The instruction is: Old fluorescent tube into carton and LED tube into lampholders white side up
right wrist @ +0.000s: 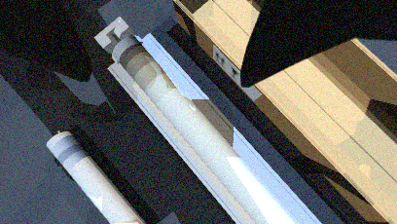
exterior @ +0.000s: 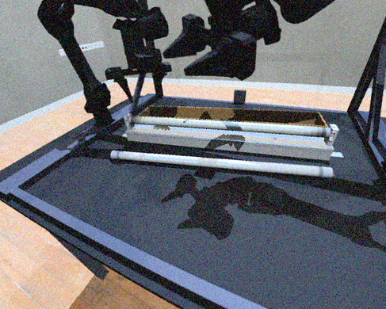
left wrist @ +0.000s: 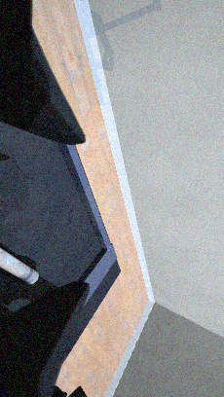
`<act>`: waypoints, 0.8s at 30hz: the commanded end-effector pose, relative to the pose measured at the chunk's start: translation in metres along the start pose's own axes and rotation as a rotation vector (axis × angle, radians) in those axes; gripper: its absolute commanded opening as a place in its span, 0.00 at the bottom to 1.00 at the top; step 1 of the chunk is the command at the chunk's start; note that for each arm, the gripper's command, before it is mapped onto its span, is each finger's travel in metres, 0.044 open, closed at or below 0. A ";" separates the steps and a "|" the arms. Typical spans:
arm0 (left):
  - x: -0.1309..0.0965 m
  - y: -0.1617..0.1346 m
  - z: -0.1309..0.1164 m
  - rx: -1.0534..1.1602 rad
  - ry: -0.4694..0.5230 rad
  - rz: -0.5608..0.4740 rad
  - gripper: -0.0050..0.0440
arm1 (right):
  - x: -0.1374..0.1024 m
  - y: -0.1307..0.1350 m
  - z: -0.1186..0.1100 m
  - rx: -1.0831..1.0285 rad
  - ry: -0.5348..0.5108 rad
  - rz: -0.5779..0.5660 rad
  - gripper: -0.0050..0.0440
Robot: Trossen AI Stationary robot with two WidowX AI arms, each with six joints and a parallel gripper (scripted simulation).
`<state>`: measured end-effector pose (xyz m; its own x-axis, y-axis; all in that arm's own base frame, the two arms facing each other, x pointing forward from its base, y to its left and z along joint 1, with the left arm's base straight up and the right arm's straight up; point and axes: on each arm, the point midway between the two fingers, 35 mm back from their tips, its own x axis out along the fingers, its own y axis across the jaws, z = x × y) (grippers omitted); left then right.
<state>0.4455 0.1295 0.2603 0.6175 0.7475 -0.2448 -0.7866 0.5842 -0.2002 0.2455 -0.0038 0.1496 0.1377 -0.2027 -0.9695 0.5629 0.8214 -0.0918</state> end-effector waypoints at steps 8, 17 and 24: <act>-0.004 -0.002 0.013 -0.022 -0.021 -0.009 0.92 | -0.006 0.001 0.004 0.008 -0.022 0.017 0.92; -0.004 -0.002 0.013 -0.022 -0.021 -0.009 0.92 | -0.006 0.001 0.004 0.008 -0.022 0.017 0.92; -0.018 0.012 0.004 0.013 0.041 -0.033 0.92 | -0.004 -0.007 -0.002 -0.070 -0.040 0.056 0.92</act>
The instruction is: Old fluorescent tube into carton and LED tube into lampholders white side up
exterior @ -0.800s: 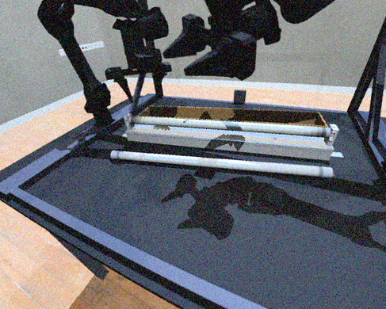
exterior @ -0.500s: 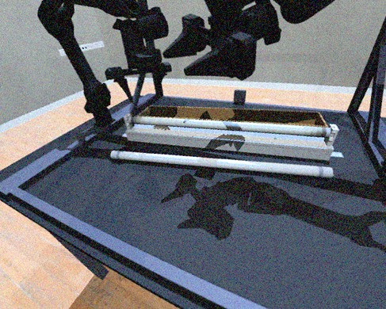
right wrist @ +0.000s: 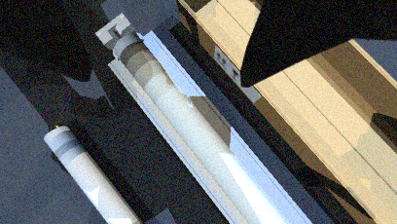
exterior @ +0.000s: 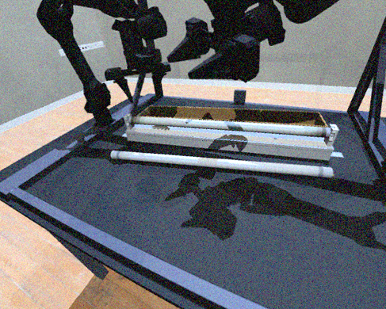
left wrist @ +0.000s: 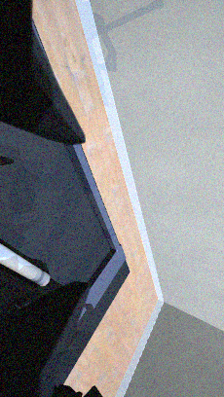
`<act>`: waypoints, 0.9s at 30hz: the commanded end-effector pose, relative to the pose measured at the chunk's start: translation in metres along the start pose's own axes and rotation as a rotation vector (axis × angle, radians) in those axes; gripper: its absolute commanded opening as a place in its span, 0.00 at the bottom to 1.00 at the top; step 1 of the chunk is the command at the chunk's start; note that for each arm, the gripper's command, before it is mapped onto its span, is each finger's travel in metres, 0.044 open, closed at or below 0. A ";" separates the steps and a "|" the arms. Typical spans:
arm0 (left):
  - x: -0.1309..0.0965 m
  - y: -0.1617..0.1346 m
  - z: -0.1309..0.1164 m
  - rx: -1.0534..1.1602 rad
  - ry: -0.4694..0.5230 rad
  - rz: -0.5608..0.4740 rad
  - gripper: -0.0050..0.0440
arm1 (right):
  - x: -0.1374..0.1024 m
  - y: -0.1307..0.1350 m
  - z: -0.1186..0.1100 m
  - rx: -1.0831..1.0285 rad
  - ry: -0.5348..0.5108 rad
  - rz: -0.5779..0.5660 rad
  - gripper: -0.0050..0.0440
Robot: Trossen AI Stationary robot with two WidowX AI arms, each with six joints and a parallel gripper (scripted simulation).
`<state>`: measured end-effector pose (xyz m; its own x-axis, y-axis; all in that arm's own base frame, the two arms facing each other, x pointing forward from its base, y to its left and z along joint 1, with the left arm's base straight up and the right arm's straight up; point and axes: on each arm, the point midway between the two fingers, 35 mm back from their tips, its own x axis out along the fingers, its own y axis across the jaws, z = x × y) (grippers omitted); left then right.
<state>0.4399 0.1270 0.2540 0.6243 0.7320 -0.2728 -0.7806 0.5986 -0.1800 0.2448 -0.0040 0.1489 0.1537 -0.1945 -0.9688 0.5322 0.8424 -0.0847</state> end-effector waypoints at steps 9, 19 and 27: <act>-0.057 0.046 -0.025 0.135 0.217 -0.105 0.92 | 0.001 -0.023 -0.013 -0.301 -0.097 0.124 0.92; -0.106 0.091 -0.067 0.297 0.468 -0.202 0.92 | 0.021 -0.009 -0.018 -0.608 -0.023 -0.058 0.82; -0.143 0.123 -0.101 0.422 0.664 -0.277 0.92 | 0.032 0.004 -0.020 -0.700 0.030 -0.191 0.57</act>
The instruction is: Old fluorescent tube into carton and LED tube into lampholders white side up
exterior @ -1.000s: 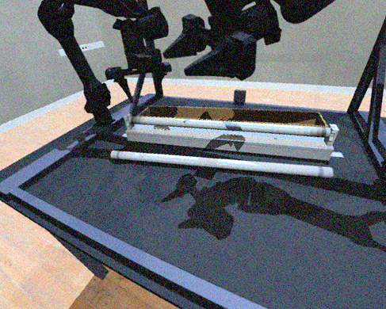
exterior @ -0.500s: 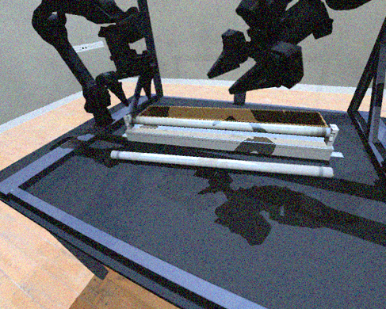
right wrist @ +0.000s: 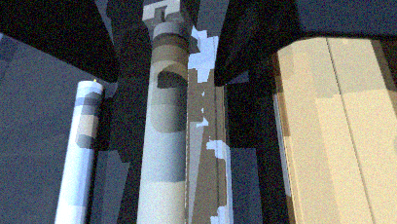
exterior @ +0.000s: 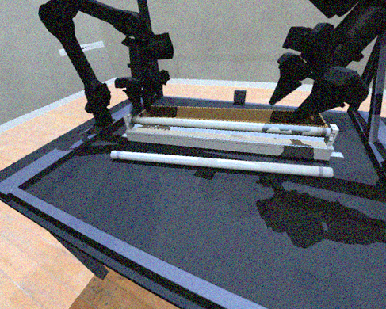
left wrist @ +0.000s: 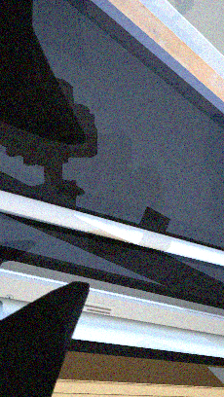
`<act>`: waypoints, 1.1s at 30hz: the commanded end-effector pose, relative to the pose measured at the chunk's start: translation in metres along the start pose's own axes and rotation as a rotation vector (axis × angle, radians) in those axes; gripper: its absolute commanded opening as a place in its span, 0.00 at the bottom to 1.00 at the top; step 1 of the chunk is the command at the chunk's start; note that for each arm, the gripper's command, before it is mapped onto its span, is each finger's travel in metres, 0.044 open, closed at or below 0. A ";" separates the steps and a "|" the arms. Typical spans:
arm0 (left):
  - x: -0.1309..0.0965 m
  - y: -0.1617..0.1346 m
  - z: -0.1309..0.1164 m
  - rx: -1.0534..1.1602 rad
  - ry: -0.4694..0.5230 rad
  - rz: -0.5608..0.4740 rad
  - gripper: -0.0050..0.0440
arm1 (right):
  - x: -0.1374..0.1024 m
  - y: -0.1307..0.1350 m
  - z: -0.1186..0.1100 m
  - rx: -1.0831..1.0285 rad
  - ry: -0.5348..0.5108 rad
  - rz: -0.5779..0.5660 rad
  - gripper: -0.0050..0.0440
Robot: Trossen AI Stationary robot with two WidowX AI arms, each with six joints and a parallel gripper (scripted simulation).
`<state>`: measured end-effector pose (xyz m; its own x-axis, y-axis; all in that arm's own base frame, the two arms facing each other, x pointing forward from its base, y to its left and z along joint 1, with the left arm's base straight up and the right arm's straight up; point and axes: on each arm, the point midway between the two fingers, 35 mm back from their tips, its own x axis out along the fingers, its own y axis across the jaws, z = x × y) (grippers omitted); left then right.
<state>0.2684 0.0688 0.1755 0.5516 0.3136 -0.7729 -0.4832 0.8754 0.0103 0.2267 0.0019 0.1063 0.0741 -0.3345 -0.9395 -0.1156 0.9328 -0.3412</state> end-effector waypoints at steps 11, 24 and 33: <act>-0.028 0.014 -0.100 0.220 0.331 -0.141 0.92 | 0.029 -0.002 0.005 -0.018 0.024 -0.048 0.53; -0.029 0.013 -0.096 0.221 0.320 -0.141 0.92 | 0.036 -0.002 0.005 -0.018 0.024 -0.047 0.37; -0.029 0.013 -0.096 0.218 0.322 -0.139 0.92 | 0.032 -0.002 0.008 -0.010 0.006 -0.043 0.11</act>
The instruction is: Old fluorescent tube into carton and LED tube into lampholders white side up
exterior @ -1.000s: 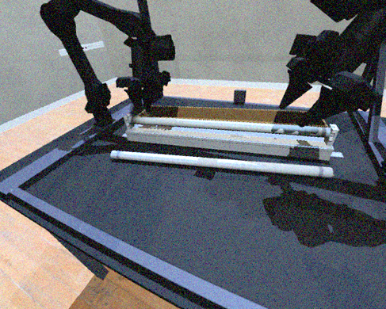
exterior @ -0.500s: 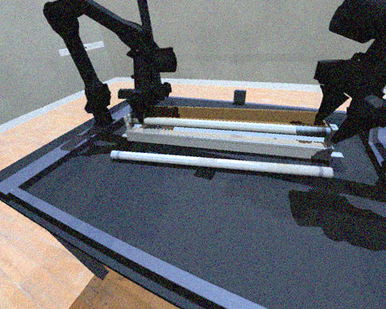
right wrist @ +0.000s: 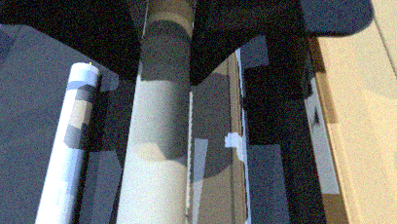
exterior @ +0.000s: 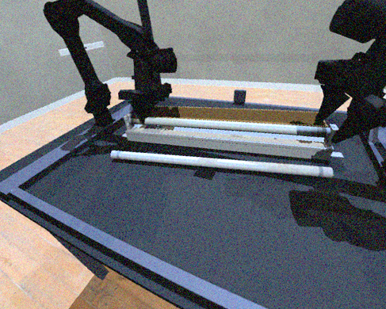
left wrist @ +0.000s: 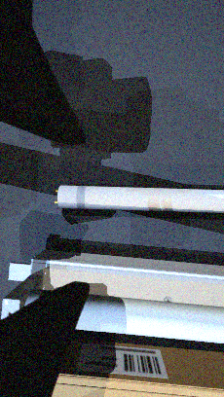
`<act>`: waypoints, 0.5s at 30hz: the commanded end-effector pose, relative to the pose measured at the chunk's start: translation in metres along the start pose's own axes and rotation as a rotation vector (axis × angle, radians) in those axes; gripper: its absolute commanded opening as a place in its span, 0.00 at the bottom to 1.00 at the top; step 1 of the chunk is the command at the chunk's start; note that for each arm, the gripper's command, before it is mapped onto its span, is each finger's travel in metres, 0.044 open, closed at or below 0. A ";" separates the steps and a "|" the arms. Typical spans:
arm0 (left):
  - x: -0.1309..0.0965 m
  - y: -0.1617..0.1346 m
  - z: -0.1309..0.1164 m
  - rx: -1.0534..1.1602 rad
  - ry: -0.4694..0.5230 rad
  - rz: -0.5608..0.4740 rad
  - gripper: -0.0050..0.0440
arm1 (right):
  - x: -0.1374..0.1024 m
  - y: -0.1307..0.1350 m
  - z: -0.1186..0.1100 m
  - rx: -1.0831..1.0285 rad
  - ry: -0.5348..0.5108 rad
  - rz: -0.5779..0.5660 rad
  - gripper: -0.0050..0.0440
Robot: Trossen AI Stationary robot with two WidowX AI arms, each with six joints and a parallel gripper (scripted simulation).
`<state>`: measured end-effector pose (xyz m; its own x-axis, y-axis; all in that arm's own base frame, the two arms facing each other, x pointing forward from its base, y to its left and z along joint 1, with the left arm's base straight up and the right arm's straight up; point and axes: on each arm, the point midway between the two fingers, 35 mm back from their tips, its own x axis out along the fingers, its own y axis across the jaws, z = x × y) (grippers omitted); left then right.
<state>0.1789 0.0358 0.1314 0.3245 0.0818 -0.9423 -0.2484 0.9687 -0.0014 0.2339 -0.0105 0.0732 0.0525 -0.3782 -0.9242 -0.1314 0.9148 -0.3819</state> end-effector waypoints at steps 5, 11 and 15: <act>-0.004 0.000 0.004 0.004 -0.021 -0.001 0.87 | 0.000 0.000 0.001 0.002 -0.004 -0.001 0.25; -0.004 -0.039 0.007 0.006 0.074 -0.145 0.58 | -0.004 -0.001 0.004 0.009 -0.021 0.000 0.28; 0.000 -0.082 0.003 0.012 0.246 -0.194 0.57 | -0.004 -0.001 0.004 0.009 -0.021 0.000 0.28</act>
<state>0.1898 -0.0113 0.1298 0.2173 -0.1047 -0.9705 -0.1970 0.9691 -0.1487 0.2339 -0.0105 0.0732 0.0525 -0.3782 -0.9242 -0.1314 0.9148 -0.3819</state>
